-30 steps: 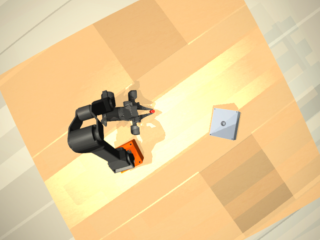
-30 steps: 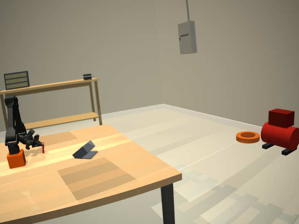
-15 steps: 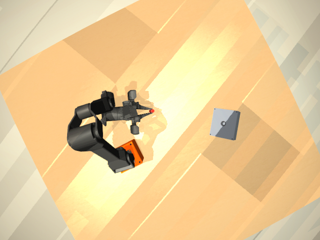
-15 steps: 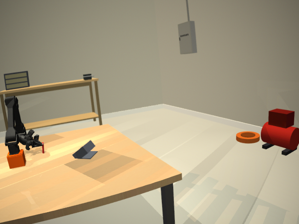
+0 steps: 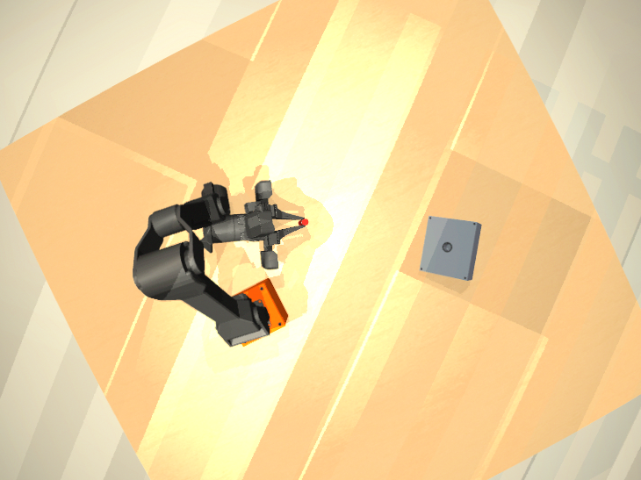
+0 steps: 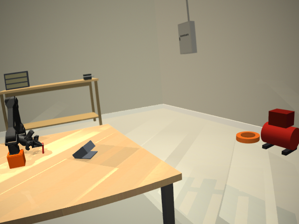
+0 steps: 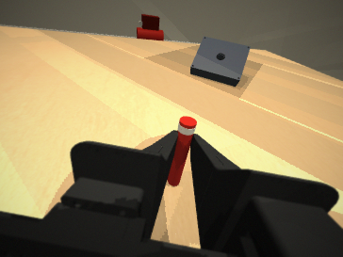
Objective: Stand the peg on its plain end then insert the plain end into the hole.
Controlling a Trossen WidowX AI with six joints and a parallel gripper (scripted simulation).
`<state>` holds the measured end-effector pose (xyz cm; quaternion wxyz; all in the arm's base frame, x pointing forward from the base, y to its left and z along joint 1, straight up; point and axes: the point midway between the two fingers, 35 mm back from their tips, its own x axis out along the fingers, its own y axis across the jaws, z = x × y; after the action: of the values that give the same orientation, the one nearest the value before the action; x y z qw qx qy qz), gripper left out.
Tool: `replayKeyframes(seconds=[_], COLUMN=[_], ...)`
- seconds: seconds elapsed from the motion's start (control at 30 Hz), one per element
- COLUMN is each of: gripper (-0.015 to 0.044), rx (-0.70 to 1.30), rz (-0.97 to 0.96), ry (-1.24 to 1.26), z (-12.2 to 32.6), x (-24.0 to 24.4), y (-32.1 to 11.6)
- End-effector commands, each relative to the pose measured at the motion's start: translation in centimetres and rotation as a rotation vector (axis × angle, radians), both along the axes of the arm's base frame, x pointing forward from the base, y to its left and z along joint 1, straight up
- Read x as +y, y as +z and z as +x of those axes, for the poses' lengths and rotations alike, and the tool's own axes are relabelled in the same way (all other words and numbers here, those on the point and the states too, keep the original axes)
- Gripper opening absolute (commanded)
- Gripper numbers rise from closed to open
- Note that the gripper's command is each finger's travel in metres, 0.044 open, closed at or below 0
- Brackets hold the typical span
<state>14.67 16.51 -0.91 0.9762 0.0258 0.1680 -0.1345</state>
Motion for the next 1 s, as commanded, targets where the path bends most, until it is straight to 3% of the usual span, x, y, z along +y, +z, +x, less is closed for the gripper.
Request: replayKeyframes(seconds=[0.0, 0.97], gripper=[0.0049, 0.0049], rx=[0.000, -0.024], rz=[0.001, -0.028], ry=[0.000, 0.031], z=[-0.11, -0.76], x=[0.03, 0.04], y=[-0.09, -0.23])
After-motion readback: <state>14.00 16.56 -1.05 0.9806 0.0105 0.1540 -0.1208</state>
